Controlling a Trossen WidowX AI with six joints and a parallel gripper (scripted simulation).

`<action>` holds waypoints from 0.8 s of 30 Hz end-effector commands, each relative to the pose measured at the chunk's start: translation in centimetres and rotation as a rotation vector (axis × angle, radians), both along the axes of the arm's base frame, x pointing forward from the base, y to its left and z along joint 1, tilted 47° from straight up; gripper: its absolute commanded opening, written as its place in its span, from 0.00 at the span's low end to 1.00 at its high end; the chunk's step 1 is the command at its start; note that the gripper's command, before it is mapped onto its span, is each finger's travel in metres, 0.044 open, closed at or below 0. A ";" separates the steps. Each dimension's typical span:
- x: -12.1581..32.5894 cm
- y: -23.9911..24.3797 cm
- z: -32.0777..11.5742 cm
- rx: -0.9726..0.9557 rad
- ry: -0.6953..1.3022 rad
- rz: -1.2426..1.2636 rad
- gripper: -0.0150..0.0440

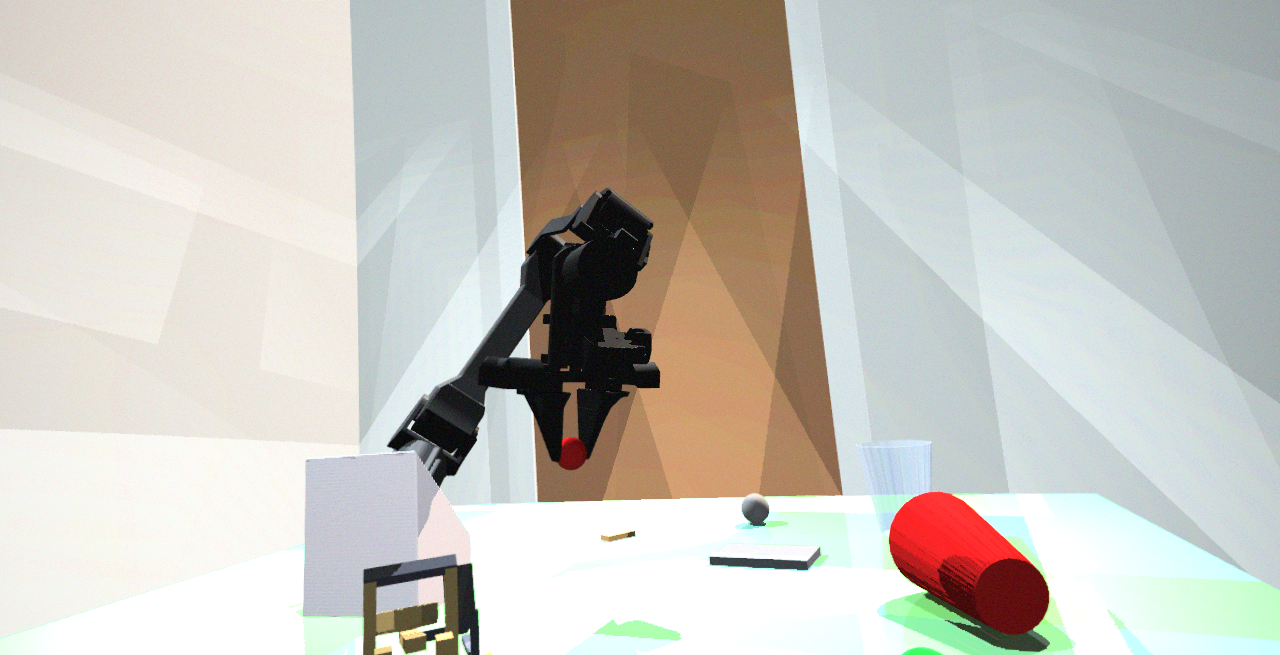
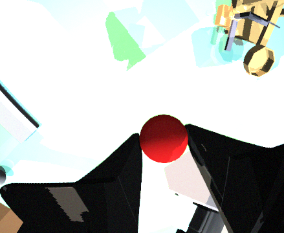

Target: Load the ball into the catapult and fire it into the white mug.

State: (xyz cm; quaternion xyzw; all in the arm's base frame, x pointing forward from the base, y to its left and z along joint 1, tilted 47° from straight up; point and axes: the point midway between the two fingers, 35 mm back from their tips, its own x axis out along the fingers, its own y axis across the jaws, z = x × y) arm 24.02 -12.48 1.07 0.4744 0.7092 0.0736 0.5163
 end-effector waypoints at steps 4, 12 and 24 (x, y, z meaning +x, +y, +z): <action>-0.9 -1.7 -2.7 0.030 0.072 -0.029 0.25; -2.2 -3.3 -5.8 0.067 0.144 -0.062 0.25; -5.1 -5.2 -10.6 0.129 0.234 -0.098 0.25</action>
